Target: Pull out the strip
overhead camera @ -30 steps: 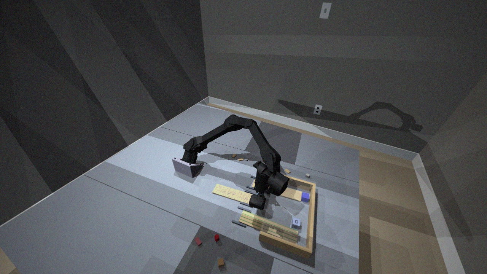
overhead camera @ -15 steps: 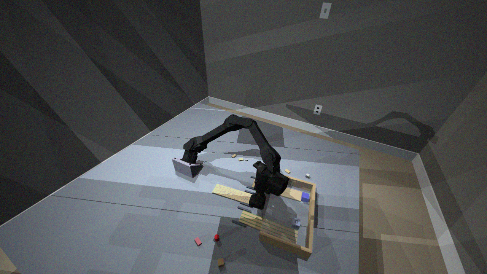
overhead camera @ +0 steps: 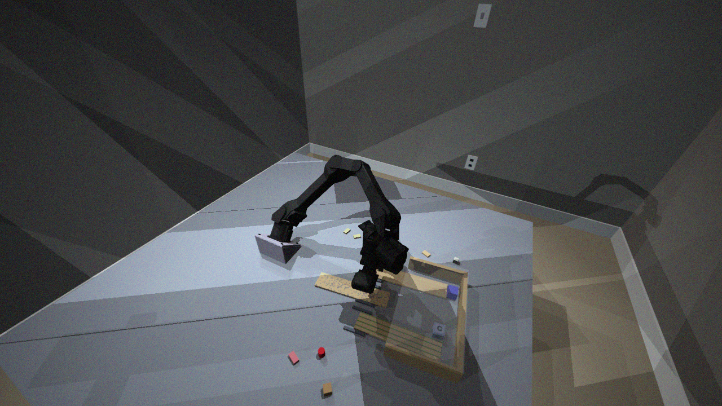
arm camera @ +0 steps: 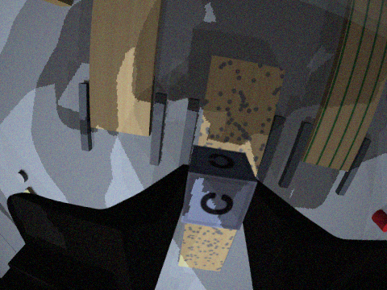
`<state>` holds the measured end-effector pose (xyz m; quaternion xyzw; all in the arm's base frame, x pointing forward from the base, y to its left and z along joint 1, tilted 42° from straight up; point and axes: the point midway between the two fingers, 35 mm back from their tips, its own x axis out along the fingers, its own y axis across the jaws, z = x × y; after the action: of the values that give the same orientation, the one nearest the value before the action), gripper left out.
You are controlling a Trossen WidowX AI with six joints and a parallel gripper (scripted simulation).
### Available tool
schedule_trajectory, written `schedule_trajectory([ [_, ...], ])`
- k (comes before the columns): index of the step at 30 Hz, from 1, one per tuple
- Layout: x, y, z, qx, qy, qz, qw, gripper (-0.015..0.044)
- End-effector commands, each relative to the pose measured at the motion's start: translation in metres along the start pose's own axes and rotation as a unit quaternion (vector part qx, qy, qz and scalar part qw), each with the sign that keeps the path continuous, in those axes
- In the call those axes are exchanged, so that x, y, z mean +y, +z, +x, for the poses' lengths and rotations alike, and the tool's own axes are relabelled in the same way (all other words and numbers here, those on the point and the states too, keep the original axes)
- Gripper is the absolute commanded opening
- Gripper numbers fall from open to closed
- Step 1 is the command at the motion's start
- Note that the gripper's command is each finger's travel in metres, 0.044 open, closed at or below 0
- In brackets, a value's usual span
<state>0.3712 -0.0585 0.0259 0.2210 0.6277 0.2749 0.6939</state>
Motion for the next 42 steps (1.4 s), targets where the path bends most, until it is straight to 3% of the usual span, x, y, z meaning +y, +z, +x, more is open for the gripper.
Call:
schedule_trajectory([
  [1,0.002,-0.006,-0.001,0.003,0.000,-0.002,1.000,0.0000],
  [20,0.012,-0.069,-0.001,0.005,0.001,0.000,1.000,0.0000],
  [30,0.012,-0.069,-0.036,0.005,0.000,0.000,1.000,0.0000],
  [42,0.012,-0.069,-0.037,0.005,0.000,0.000,1.000,0.0000],
])
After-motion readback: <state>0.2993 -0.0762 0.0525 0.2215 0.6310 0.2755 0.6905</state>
